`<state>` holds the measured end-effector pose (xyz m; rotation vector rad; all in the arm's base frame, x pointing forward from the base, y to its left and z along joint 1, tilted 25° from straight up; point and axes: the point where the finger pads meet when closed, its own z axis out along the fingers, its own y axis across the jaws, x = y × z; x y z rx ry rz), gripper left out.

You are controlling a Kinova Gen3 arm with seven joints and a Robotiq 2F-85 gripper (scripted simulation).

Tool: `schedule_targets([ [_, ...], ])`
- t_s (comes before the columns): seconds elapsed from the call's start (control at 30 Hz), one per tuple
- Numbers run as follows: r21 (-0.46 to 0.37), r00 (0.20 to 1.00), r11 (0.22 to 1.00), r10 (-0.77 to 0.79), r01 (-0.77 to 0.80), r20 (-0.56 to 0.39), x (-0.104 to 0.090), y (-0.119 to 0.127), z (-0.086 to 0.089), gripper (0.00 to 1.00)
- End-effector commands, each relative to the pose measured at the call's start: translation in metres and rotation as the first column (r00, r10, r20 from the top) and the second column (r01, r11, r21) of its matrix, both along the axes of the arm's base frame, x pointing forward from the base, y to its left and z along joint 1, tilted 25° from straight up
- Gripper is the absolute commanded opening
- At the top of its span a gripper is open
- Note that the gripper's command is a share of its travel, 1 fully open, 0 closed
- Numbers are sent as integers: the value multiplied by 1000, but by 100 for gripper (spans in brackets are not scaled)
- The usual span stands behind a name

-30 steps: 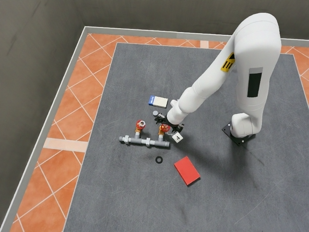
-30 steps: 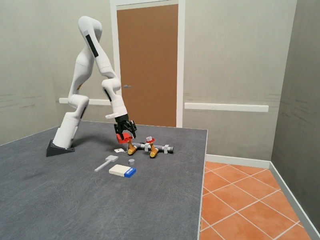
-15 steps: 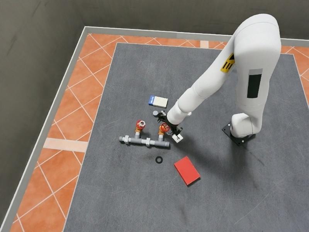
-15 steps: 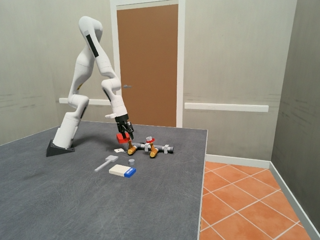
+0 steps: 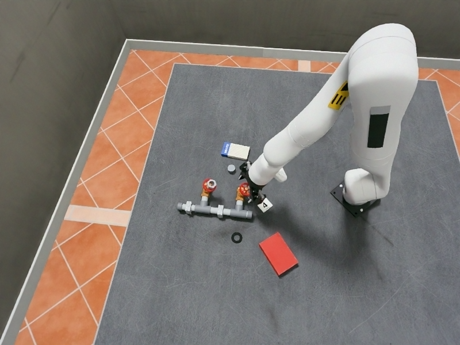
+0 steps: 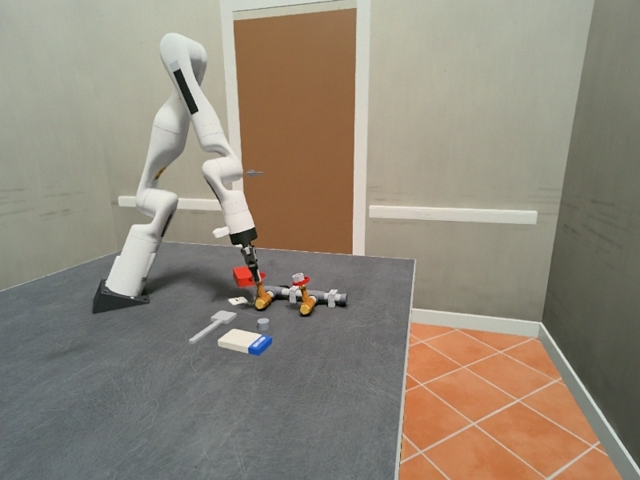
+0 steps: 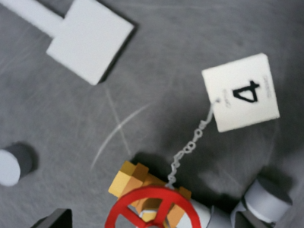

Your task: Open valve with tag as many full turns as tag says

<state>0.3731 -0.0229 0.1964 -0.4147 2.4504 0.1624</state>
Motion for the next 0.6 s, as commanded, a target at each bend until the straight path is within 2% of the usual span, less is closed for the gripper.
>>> schedule_targets([
  [0.0, 55, 997, 995, -79, 81, -25, 0, 0, 0, 100],
  [0.17, 156, 972, 960, -221, 231, -81, 0, 0, 0, 100],
  [0.33, 246, 923, 891, -352, 381, -152, 0, 0, 0, 100],
  [0.4, 246, 923, 891, -352, 381, -152, 0, 0, 0, 100],
  [0.57, 321, 853, 791, -466, 521, -235, 0, 0, 0, 100],
])
